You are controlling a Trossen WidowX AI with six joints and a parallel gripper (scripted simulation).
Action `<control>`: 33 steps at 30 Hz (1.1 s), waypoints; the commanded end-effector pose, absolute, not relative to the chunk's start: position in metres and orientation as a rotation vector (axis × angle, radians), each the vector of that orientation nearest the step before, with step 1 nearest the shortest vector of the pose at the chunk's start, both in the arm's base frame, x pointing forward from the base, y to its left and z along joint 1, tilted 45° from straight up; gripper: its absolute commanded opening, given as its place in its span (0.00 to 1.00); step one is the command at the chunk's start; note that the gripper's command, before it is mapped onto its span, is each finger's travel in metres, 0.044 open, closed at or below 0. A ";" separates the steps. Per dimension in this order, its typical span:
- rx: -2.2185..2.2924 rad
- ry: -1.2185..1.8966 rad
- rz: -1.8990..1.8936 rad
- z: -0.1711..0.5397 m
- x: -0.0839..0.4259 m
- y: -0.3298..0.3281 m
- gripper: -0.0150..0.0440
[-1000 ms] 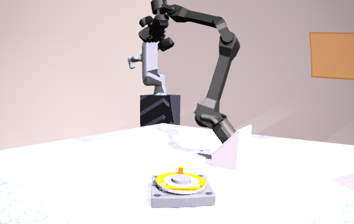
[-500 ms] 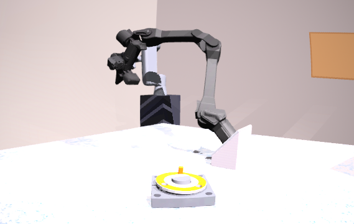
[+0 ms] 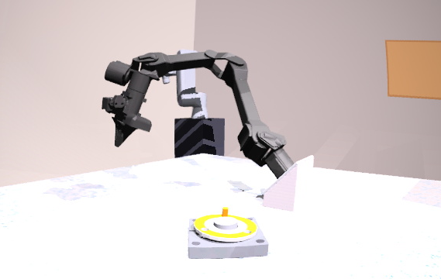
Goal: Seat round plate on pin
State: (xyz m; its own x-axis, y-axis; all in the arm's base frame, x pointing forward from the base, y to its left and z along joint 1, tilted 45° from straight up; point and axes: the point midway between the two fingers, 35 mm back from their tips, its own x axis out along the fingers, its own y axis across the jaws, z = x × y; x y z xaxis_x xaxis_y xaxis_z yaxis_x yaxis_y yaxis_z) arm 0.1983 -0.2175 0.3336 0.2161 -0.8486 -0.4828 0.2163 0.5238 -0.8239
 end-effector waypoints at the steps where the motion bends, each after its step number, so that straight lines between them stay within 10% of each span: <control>1: -0.618 1.152 -0.694 0.280 0.243 -0.190 0.25; 14: -0.428 1.326 -0.564 0.144 0.289 -0.073 0.25; 33: -0.537 1.493 -0.673 0.041 0.231 0.021 0.25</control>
